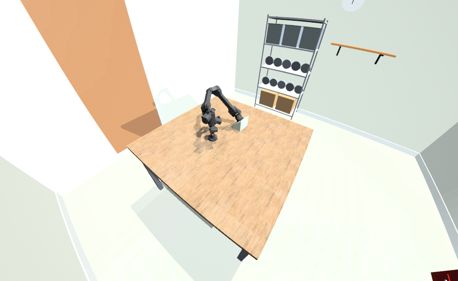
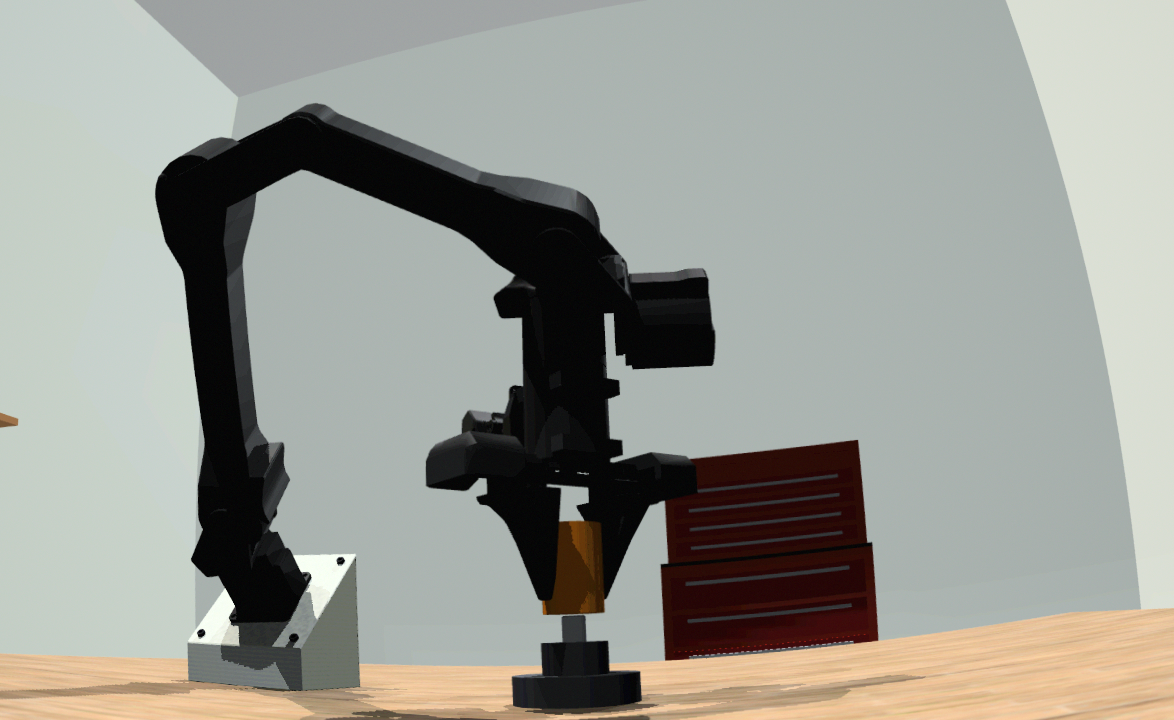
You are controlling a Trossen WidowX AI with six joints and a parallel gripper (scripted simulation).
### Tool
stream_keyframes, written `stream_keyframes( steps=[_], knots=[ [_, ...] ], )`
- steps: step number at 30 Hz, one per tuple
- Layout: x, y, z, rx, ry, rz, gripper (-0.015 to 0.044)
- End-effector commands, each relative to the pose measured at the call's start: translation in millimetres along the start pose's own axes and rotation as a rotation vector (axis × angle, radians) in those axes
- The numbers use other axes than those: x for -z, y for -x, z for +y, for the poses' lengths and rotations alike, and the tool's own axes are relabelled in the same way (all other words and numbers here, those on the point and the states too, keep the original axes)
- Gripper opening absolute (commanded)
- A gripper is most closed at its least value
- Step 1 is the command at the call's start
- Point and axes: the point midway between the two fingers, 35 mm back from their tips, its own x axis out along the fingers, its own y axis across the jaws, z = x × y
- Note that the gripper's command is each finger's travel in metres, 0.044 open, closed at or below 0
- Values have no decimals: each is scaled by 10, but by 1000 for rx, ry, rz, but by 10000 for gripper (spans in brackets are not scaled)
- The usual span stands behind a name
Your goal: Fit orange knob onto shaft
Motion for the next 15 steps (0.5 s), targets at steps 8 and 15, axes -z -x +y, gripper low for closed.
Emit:
stream_keyframes(
  steps=[8, 15],
  knots=[
    [11, -20, 13, 2, 5, 5, 0],
    [4, 12, 2, 2, 5, 5, 0]
  ],
)
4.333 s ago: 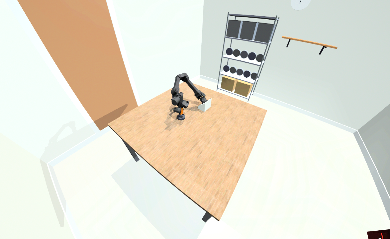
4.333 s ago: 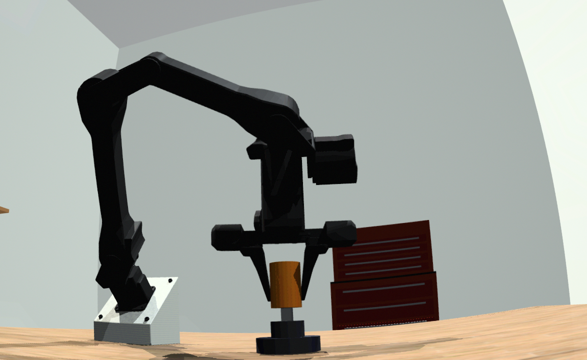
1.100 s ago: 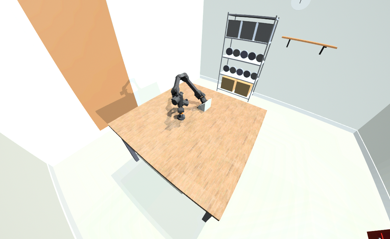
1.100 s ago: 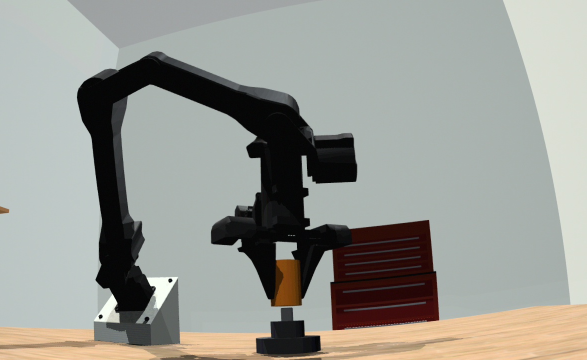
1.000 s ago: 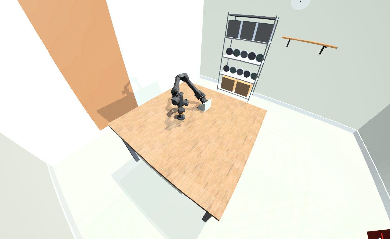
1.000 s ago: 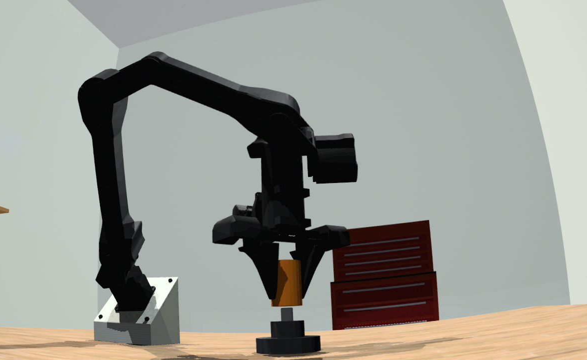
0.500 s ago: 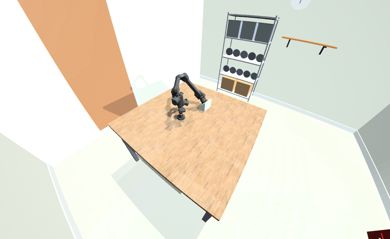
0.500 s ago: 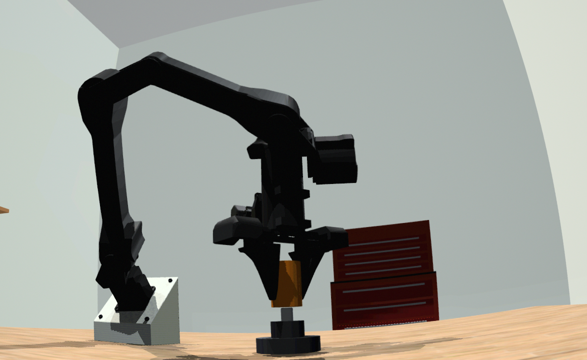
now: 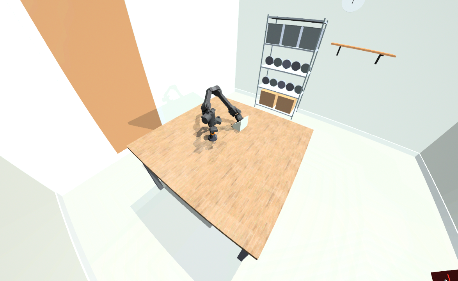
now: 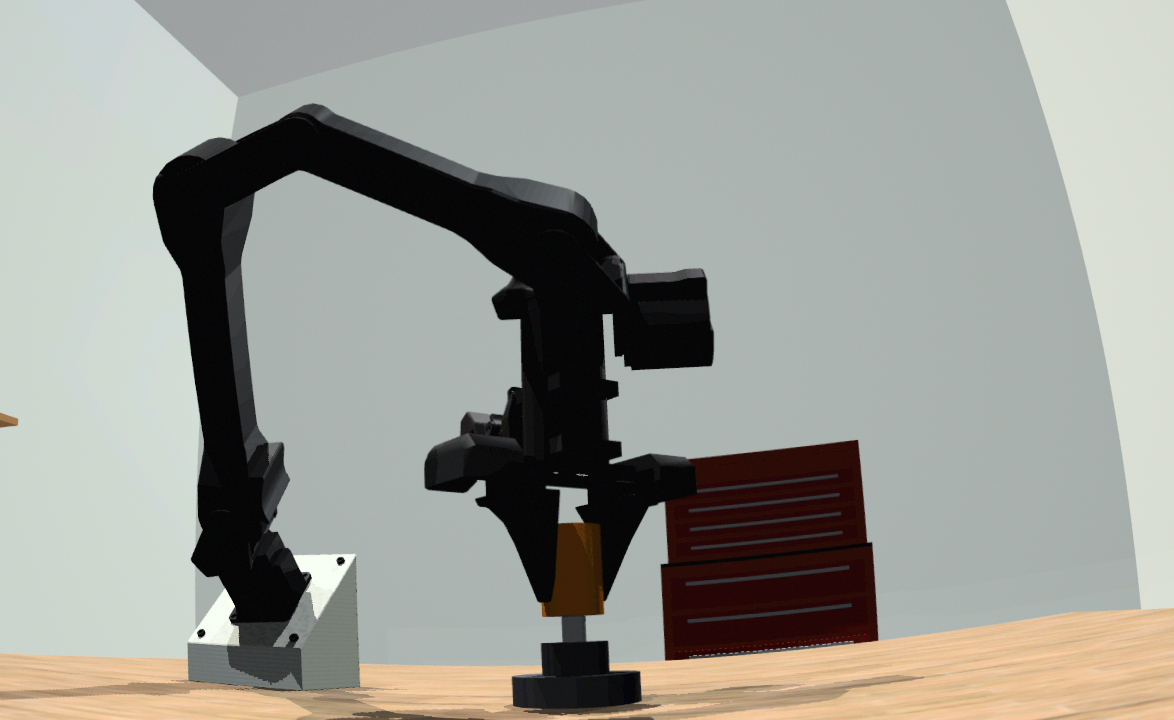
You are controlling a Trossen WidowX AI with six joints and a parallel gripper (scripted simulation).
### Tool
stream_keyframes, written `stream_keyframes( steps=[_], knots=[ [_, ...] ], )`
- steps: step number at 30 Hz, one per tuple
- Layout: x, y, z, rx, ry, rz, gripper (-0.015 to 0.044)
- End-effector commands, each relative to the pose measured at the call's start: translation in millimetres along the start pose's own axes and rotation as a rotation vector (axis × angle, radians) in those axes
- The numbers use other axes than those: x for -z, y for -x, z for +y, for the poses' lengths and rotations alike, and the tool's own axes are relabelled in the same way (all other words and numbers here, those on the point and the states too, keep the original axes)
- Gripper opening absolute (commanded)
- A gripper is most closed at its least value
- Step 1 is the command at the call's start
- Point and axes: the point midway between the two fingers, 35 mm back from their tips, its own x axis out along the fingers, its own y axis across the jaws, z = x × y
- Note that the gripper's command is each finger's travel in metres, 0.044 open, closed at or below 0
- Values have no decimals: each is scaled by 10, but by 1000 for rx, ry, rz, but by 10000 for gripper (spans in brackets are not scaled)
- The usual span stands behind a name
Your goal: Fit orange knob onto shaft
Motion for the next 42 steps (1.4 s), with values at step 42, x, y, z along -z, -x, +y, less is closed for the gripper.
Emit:
stream_keyframes(
  steps=[42],
  knots=[
    [-2, 28, -5, -1, 213, 4, 0]
  ],
)
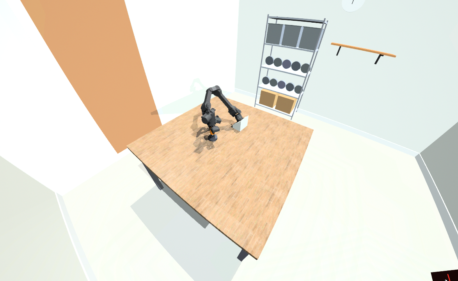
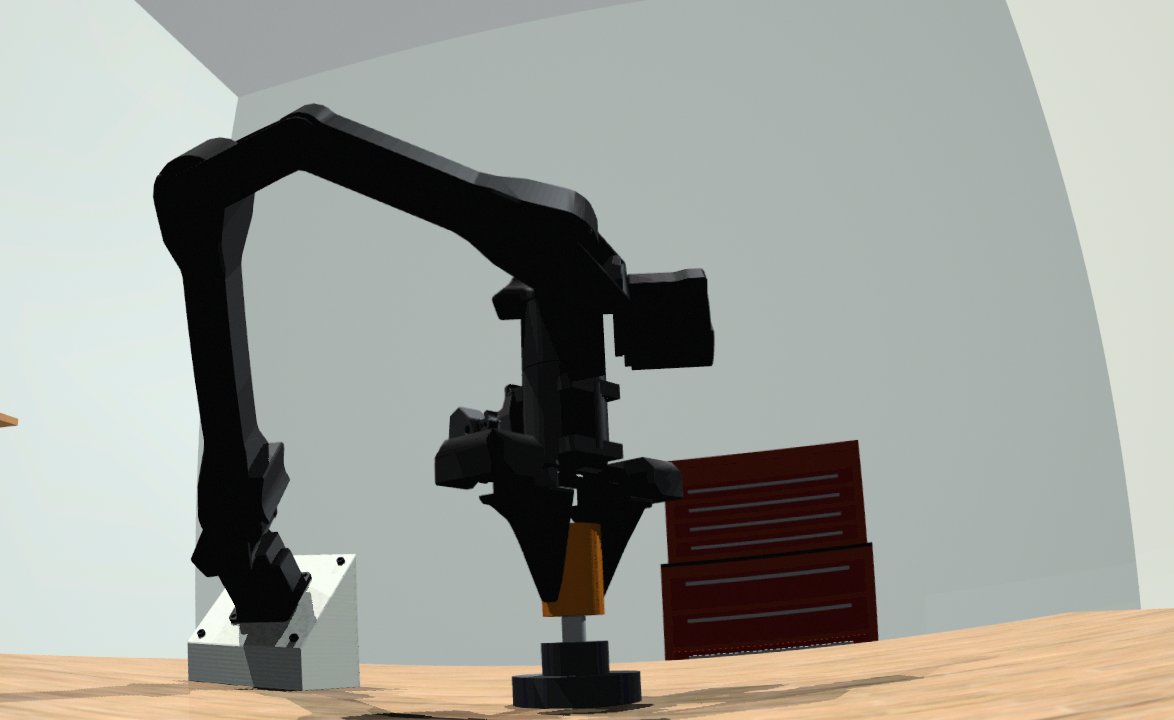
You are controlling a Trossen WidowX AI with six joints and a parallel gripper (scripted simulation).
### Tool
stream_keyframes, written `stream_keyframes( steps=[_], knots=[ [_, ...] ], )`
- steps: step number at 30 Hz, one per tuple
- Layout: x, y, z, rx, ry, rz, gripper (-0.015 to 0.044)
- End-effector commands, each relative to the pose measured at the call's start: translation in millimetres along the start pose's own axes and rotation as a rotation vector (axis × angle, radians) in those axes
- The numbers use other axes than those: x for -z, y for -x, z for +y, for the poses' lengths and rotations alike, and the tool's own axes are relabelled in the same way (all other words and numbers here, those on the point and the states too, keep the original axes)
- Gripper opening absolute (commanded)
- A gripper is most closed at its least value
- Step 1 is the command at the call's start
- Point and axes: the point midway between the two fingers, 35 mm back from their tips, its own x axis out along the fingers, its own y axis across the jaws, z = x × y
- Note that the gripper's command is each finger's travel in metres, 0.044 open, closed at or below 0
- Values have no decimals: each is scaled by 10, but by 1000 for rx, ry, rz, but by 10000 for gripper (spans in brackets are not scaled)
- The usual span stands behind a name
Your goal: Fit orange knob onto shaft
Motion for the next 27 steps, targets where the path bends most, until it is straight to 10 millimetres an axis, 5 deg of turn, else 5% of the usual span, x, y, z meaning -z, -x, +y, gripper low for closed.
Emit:
stream_keyframes(
  steps=[1, 11, 27],
  knots=[
    [-2, 34, -4, -1, 3, 4, 0],
    [6, 36, -27, -1, 213, 3, 0],
    [9, 34, 8, -1, 213, 3, 0]
  ],
)
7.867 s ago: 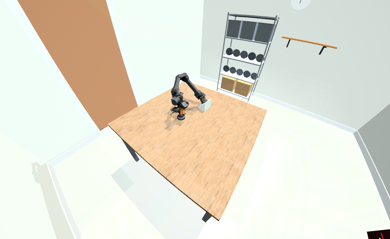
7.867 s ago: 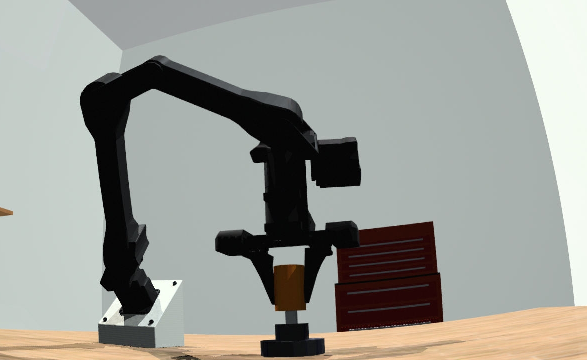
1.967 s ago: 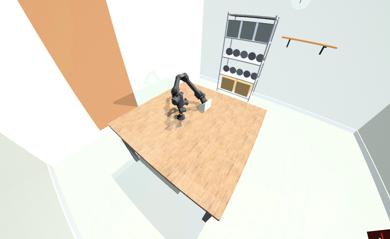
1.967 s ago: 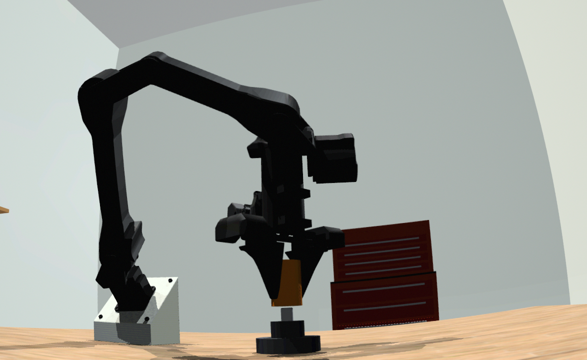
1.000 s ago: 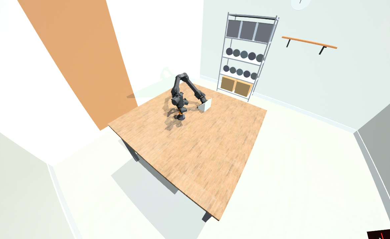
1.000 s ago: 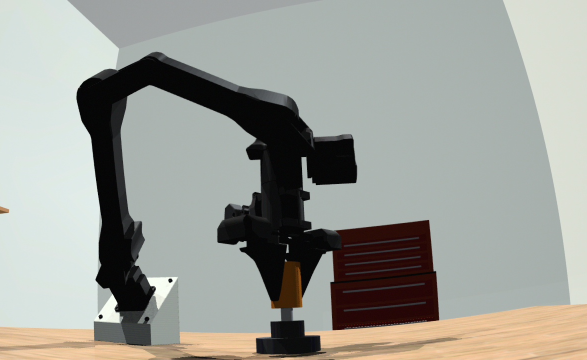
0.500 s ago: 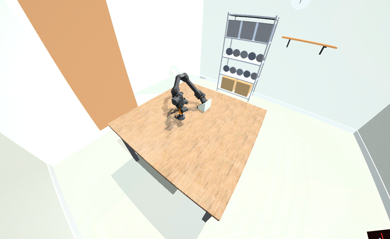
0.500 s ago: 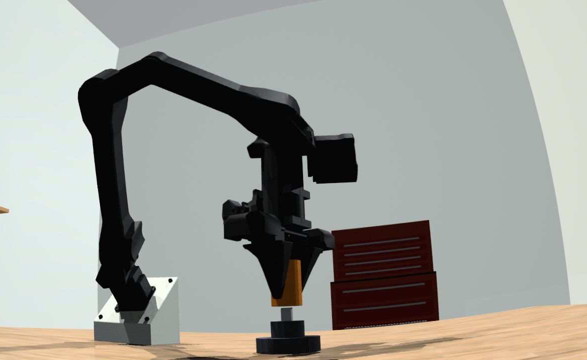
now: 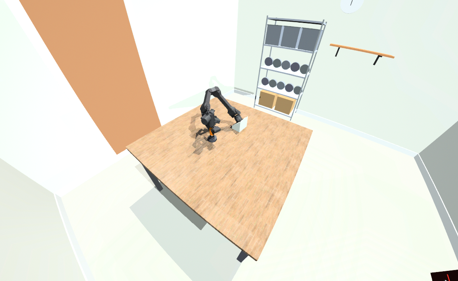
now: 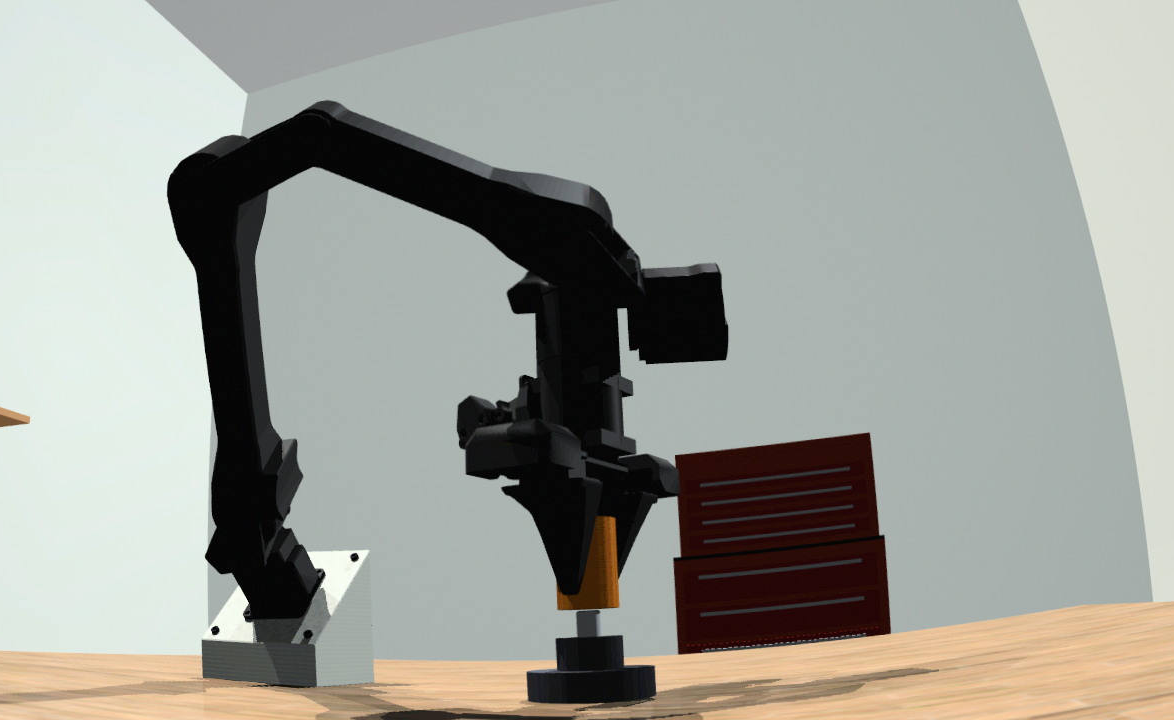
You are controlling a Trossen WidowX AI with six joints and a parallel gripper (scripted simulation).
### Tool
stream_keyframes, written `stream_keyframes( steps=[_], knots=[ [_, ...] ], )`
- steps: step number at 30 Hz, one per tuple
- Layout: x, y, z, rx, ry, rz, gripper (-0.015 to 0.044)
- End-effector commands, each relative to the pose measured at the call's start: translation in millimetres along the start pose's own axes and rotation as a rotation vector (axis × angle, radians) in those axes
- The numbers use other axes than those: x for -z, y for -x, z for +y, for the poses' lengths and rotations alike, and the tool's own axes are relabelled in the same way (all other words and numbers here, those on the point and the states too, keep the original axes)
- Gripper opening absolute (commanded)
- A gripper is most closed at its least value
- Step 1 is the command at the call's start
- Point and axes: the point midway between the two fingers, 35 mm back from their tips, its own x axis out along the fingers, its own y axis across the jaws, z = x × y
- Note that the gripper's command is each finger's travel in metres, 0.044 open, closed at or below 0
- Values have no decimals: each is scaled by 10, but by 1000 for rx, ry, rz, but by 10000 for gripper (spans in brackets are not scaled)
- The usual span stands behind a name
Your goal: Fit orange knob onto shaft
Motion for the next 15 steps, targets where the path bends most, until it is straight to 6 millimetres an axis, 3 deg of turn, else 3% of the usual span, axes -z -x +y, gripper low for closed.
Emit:
stream_keyframes(
  steps=[1, 15],
  knots=[
    [8, 20, 21, 0, 5, 5, 0],
    [3, 26, 2, 0, 5, 5, 0]
  ],
)
